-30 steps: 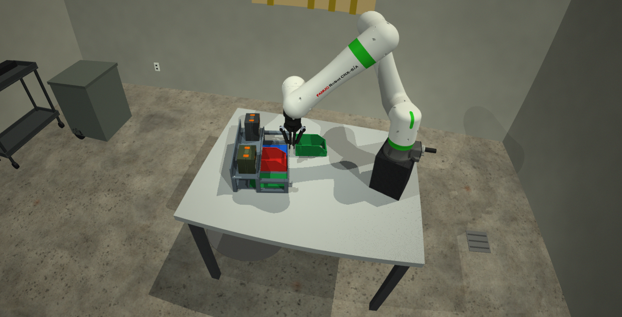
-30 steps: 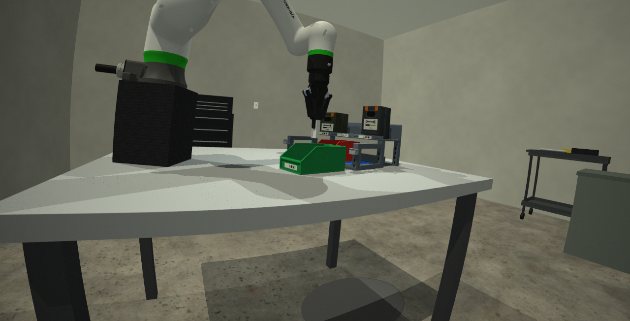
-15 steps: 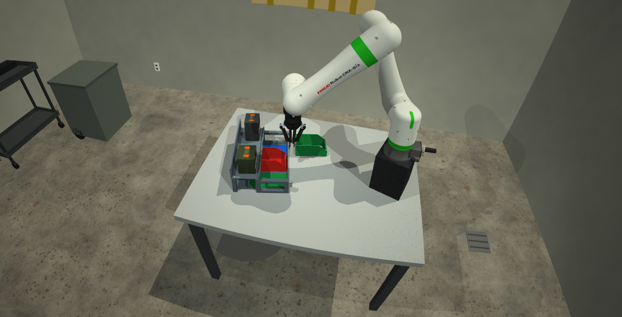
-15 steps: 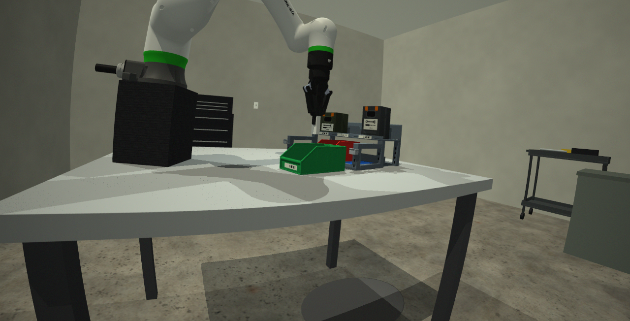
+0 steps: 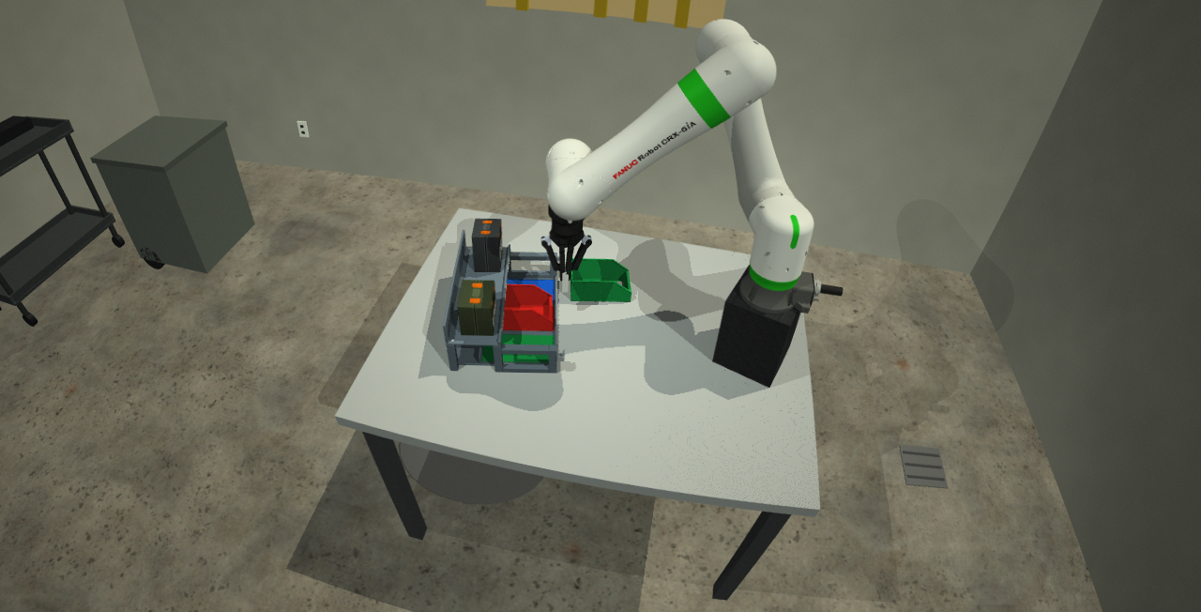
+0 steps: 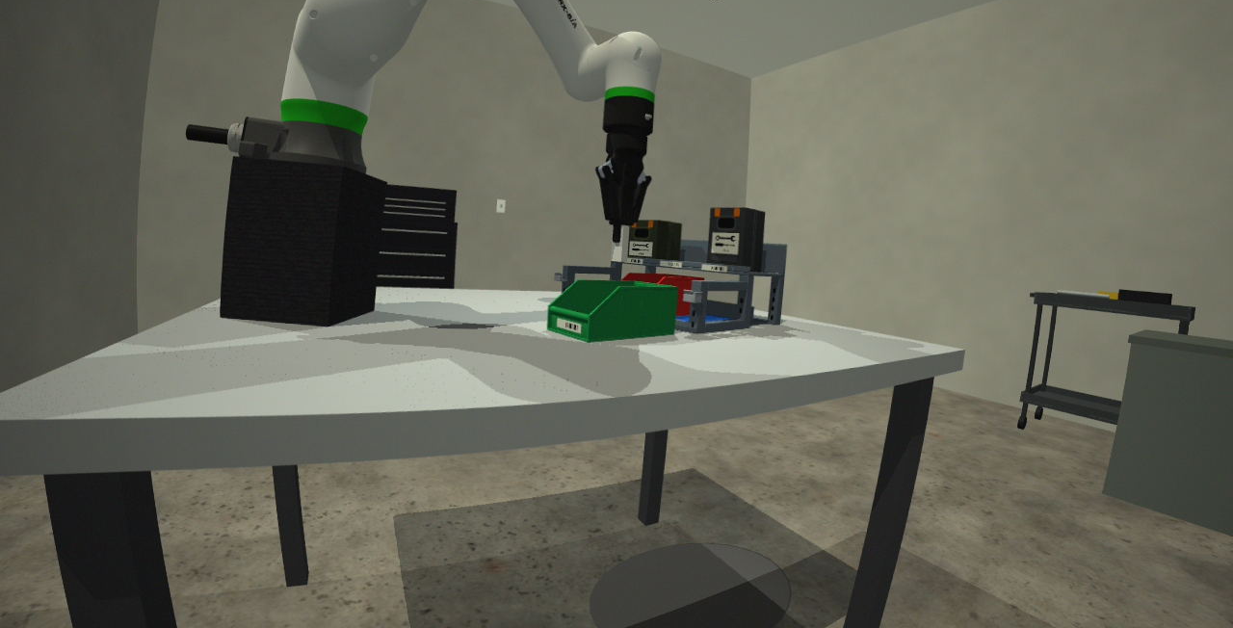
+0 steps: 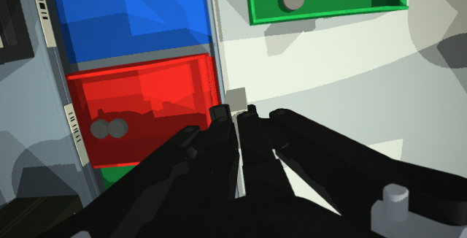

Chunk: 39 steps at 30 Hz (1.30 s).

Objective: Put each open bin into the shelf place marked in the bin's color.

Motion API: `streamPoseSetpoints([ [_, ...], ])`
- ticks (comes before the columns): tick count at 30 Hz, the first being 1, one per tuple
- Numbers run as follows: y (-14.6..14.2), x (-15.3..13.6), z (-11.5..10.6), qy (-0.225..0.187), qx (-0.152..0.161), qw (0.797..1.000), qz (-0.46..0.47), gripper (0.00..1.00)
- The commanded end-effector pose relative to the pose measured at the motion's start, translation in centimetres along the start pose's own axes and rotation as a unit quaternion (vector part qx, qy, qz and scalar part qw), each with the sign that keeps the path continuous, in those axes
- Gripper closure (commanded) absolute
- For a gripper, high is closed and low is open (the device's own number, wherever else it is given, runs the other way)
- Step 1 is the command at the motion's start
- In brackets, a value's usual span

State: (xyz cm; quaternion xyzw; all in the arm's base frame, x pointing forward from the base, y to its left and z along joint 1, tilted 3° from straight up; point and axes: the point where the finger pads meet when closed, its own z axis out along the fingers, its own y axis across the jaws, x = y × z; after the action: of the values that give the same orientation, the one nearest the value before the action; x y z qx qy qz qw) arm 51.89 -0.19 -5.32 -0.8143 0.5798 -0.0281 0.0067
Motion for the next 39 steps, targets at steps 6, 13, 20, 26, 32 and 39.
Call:
streamPoseSetpoints([
  [6,1.6,3.2,-0.9,-0.001,0.000,0.991,-0.137,1.00],
  [13,3.1,5.8,-1.7,-0.001,0.000,0.968,-0.251,1.00],
  [20,4.7,8.1,-2.4,-0.001,0.000,0.936,-0.352,1.00],
  [26,6.2,10.1,-3.0,-0.001,0.000,0.898,-0.439,1.00],
  [32,7.8,12.0,-3.7,-0.001,0.001,0.851,-0.525,1.00],
  [39,9.6,13.9,-4.4,-0.001,0.001,0.792,-0.611,1.00],
])
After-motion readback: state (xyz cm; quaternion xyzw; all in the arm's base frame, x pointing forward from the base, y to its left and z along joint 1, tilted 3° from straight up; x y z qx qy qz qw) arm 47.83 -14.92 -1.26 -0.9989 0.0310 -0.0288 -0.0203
